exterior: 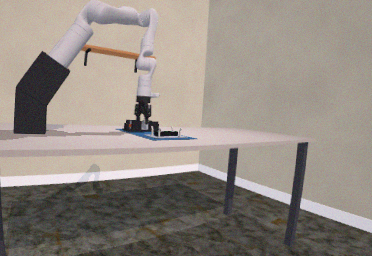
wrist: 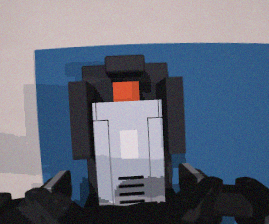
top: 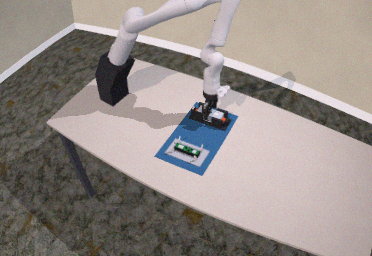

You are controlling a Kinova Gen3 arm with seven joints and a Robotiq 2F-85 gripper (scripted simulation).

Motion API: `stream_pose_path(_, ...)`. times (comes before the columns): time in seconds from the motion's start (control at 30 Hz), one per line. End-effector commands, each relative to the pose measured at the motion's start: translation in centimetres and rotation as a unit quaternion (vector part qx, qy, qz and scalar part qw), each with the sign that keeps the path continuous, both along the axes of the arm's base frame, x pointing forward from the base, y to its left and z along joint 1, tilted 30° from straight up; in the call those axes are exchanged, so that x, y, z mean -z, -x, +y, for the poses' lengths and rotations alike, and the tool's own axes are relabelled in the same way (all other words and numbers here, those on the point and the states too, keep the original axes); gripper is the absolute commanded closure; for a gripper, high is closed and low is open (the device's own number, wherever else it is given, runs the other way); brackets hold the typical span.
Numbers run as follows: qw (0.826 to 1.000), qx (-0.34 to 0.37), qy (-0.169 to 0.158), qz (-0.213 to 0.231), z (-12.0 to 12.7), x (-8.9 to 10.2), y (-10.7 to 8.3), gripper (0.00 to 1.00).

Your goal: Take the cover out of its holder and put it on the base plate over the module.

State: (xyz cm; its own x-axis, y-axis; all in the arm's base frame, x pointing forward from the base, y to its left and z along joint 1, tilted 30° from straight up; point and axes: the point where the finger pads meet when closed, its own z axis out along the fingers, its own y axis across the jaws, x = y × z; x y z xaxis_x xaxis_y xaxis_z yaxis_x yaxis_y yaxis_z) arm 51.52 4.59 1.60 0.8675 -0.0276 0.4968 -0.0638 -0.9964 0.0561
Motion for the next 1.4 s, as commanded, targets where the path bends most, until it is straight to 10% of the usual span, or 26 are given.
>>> stream_pose_path(0.0, 1.000, 0.001, 0.003, -0.001, -0.43, 0.31, -0.30, 0.00)
stream_pose_path(1.17, 1.000, 0.001, 0.003, -0.001, -0.63, 0.45, -0.63, 0.00)
stream_pose_path(1.2, 1.000, 0.001, 0.003, 0.001, -0.53, 0.62, -0.36, 0.30)
stream_pose_path(1.37, 1.000, 0.001, 0.003, 0.001, -0.53, 0.62, -0.36, 0.30)
